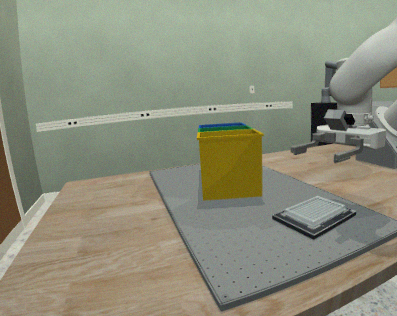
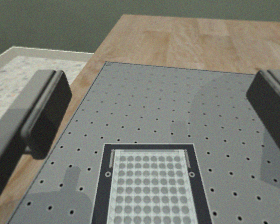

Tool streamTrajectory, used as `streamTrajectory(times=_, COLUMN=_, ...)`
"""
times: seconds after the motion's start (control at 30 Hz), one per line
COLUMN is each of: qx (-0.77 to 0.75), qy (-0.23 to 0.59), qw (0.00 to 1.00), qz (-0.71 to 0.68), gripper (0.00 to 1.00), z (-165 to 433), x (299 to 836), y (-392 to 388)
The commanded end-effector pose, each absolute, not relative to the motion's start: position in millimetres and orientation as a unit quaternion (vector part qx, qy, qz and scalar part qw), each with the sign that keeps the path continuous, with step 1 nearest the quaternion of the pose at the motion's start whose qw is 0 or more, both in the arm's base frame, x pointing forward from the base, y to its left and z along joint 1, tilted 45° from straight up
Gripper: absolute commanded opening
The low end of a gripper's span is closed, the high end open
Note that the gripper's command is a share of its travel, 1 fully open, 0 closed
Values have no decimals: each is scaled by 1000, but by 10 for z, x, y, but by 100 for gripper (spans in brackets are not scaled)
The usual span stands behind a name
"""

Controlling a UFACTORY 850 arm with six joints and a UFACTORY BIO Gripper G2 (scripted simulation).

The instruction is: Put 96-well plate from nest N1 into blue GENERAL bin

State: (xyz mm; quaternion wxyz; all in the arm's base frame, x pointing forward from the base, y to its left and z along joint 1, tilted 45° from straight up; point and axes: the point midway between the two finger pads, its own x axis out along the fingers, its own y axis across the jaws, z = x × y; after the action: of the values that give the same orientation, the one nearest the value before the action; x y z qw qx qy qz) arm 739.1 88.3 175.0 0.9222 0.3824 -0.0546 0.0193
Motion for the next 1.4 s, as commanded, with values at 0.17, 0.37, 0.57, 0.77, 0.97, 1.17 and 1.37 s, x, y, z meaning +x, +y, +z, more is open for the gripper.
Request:
streamTrajectory(times=0.17, qx=382, qy=-56, qw=922, qz=19, gripper=37, z=1660, x=7410, y=976)
streamTrajectory(times=0.37, qx=382, qy=-56, qw=922, qz=19, gripper=37, z=1590, x=7419, y=1046)
streamTrajectory(times=0.57, qx=382, qy=-56, qw=922, qz=19, gripper=37, z=1543, x=7424, y=1094)
streamTrajectory(times=0.77, qx=382, qy=-56, qw=922, qz=19, gripper=37, z=1473, x=7433, y=1164)
streamTrajectory(times=0.97, qx=382, qy=-56, qw=922, qz=19, gripper=37, z=1403, x=7442, y=1235)
streamTrajectory(times=1.17, qx=382, qy=-56, qw=922, qz=19, gripper=37, z=1356, x=7447, y=1282)
streamTrajectory(times=1.37, qx=382, qy=-55, qw=922, qz=19, gripper=37, z=1286, x=7456, y=1353)
